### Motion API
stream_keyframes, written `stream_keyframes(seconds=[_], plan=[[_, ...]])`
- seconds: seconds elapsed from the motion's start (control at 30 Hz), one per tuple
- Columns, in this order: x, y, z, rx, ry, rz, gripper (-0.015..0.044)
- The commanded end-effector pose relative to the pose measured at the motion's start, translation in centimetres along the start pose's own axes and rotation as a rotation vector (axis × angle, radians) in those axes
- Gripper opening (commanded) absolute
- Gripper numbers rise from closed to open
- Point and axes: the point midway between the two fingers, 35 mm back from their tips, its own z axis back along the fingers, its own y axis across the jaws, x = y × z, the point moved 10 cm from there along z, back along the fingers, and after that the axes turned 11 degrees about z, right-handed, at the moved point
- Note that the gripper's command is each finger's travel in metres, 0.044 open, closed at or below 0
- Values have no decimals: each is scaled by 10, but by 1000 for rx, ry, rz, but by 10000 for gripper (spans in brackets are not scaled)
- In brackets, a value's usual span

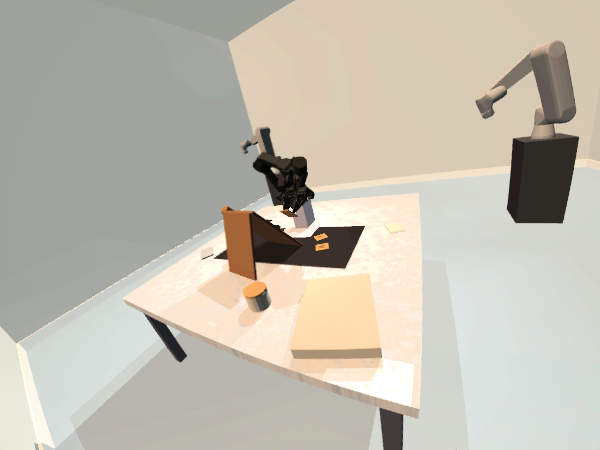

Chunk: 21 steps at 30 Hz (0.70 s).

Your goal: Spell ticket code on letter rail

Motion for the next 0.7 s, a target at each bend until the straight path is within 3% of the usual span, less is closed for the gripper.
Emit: stream_keyframes(seconds=[0.0, 0.23, 0.67], plan=[[-17, 18, 5, -24, -25, 105, 0], [-24, 24, 4, -32, -32, 143, 0], [-22, 22, -44, -36, -35, 143, 0]])
